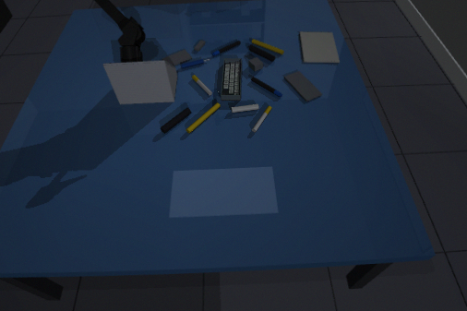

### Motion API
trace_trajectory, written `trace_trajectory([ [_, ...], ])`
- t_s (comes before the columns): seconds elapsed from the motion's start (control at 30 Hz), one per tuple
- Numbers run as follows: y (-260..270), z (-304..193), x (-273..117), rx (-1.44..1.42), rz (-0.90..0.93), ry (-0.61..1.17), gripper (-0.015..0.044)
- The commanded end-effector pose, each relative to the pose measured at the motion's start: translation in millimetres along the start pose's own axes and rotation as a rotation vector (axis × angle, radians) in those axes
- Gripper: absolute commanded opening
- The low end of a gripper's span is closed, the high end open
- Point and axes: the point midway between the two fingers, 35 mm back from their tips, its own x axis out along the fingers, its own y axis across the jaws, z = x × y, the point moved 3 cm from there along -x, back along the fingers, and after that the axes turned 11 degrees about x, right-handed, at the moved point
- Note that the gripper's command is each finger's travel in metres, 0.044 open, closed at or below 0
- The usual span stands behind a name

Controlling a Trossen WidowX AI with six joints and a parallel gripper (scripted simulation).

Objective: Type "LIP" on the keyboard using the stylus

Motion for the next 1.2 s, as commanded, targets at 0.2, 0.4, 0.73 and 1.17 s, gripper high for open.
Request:
trace_trajectory([
  [0.2, 2, -67, 42, 0.093, 0.077, 0.383, 0.0256],
  [0.4, 12, -138, 66, 0.239, 0.168, 0.791, 0.0099],
  [0.73, 29, -242, 67, 0.635, 0.239, 1.429, 0.0000],
  [1.17, 33, -263, 64, 0.761, 0.232, 1.572, 0.0000],
])
